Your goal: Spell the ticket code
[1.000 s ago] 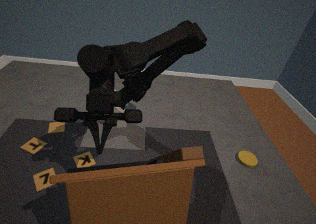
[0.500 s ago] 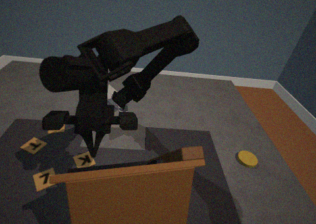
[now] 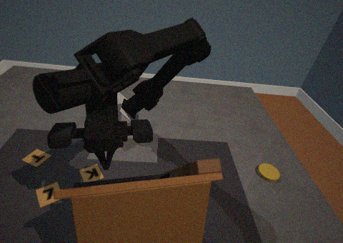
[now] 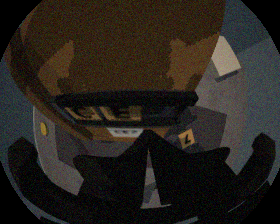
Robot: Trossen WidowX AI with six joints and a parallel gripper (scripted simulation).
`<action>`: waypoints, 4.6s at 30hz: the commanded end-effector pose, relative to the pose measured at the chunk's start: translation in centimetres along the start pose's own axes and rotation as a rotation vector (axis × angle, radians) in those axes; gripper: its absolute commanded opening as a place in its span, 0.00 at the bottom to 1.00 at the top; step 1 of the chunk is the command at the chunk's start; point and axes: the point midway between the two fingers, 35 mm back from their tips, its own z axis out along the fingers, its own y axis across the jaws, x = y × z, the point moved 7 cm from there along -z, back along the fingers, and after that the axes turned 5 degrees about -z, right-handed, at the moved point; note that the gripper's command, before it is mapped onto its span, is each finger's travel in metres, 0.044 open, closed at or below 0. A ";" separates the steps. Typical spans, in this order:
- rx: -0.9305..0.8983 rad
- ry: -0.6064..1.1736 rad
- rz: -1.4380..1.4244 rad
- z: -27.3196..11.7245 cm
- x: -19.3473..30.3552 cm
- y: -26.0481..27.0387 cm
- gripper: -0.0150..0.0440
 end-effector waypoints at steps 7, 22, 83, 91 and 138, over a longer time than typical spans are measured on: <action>0.003 0.005 -0.004 0.3 -0.4 -0.2 0.25; 0.002 0.004 -0.004 0.9 -1.0 -0.2 0.25; 0.002 0.003 -0.004 2.2 -1.8 0.6 0.25; 0.001 0.003 -0.004 2.2 -1.8 0.9 0.25; -0.004 -0.059 -0.168 -1.9 1.4 1.4 0.43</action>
